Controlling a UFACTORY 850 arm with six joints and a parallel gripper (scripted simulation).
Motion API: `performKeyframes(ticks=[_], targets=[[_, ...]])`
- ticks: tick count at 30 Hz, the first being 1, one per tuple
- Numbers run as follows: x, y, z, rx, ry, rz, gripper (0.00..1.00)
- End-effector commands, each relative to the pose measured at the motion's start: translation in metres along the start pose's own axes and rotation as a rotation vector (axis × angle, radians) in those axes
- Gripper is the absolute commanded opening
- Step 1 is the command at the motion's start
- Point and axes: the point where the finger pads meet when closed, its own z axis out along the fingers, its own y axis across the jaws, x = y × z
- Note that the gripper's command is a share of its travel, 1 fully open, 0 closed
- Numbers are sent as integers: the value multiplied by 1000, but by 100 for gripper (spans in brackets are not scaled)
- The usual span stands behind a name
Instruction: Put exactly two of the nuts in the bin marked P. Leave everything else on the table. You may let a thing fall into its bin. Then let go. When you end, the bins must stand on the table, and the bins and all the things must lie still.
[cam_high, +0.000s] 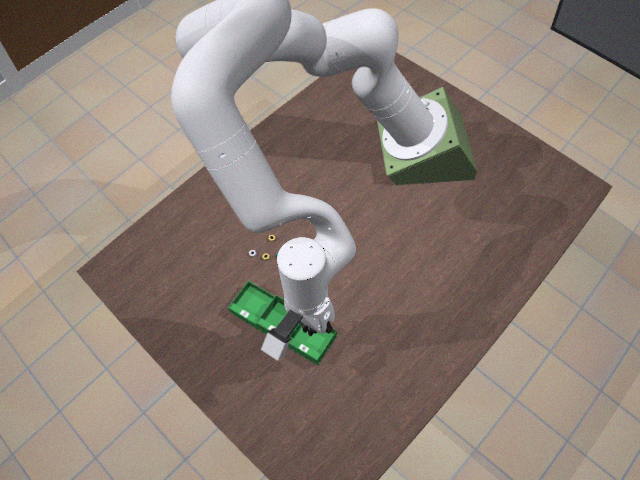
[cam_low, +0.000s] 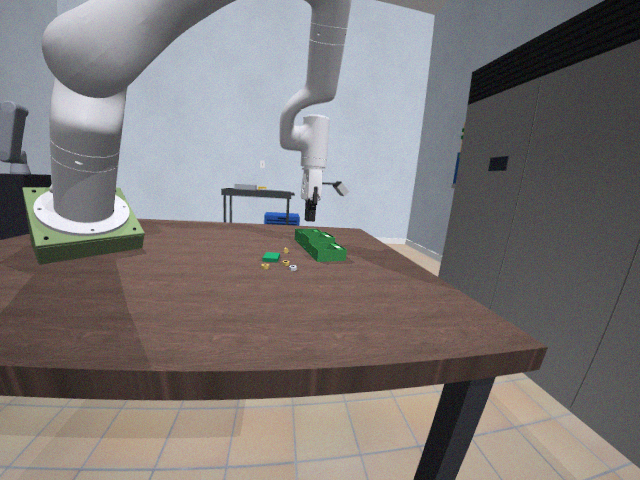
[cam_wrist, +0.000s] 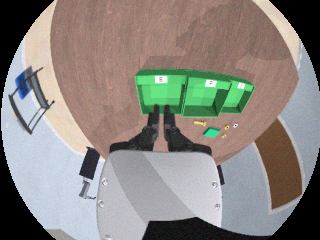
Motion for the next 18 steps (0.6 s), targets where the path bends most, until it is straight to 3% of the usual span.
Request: performKeyframes(ticks=[1,18], targets=[[1,-2,-1,0,2,1,7],[1,-2,39,0,1,1,7]])
